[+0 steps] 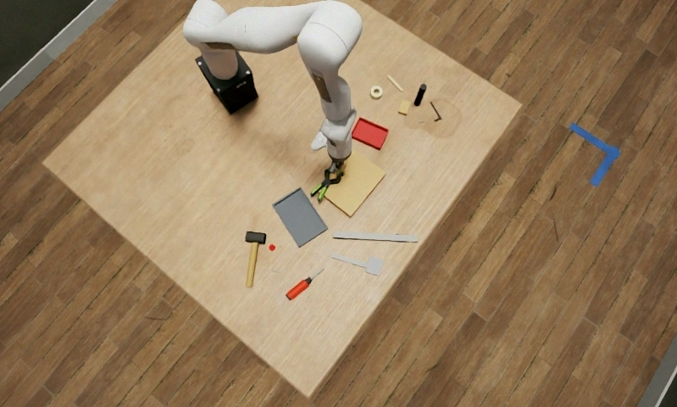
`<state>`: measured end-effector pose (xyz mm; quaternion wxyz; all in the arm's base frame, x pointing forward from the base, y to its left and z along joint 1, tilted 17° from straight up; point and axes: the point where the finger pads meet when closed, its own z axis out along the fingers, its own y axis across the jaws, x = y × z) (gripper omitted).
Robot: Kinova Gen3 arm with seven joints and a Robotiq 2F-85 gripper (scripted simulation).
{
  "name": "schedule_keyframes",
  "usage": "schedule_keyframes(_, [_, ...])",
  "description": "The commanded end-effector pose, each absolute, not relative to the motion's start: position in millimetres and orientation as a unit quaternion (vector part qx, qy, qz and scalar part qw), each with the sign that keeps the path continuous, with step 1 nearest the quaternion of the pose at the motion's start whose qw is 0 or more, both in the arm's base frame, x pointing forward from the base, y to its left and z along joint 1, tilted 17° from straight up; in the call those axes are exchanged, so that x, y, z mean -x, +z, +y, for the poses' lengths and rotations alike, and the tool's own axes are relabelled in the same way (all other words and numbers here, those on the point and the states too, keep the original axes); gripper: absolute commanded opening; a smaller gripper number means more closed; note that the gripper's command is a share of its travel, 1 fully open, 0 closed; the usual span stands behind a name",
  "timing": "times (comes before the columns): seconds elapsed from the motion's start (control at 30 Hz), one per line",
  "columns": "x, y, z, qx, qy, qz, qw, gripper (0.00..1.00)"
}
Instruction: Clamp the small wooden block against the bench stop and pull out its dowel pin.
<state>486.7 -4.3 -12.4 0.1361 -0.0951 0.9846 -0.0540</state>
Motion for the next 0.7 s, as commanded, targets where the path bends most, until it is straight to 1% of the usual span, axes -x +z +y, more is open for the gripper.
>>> schedule_keyframes(0.0, [-485.7, -11.5, -5.3, 0.090, -0.055, 0.985, 0.137, 0.10])
schedule_keyframes(0.67, [-485.1, -10.5, -5.3, 0.078, -0.053, 0.986, 0.137, 0.10])
